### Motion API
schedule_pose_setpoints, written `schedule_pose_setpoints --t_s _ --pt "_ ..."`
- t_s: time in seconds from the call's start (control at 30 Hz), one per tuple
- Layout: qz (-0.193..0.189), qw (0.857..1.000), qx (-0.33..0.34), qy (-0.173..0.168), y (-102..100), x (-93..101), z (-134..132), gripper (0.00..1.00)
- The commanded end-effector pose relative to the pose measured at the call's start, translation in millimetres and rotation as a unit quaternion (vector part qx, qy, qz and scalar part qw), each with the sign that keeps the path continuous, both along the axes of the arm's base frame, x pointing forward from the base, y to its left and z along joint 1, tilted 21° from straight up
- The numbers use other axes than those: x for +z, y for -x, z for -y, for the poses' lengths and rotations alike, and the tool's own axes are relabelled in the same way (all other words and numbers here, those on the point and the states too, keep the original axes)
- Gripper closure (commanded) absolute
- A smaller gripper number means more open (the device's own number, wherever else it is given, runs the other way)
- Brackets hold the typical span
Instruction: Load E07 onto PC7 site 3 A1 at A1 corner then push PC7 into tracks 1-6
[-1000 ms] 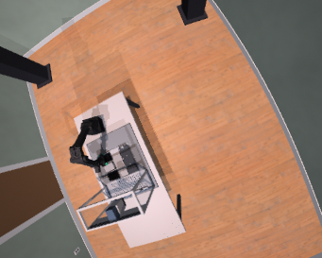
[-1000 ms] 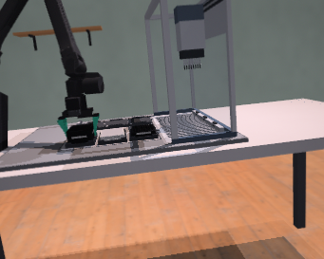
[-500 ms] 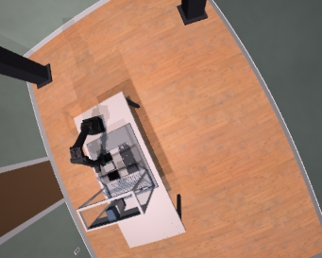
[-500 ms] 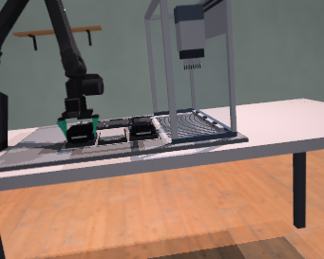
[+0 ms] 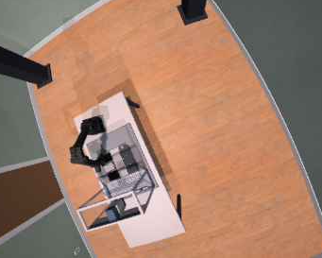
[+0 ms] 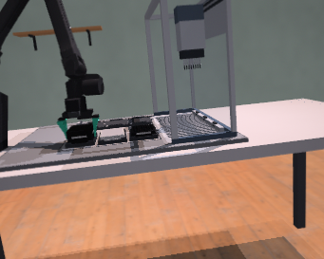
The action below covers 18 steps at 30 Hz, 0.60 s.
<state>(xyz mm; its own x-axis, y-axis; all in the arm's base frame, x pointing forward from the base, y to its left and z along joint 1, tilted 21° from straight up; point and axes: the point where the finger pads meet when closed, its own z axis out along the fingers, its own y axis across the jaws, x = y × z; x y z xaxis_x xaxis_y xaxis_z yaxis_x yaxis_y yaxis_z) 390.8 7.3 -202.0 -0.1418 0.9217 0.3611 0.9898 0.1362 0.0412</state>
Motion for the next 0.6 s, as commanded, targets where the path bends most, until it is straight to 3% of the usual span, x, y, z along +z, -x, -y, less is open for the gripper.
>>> schedule_pose_setpoints --t_s 0.0,0.13,0.57 --pt "0.019 1.0 0.0 0.003 -21.9 2.2 -5.1 0.0" --pt "0.012 1.0 0.0 0.002 -13.6 0.8 -6.1 0.0" --pt "0.013 1.0 0.0 0.002 -13.7 0.9 -6.0 0.0"
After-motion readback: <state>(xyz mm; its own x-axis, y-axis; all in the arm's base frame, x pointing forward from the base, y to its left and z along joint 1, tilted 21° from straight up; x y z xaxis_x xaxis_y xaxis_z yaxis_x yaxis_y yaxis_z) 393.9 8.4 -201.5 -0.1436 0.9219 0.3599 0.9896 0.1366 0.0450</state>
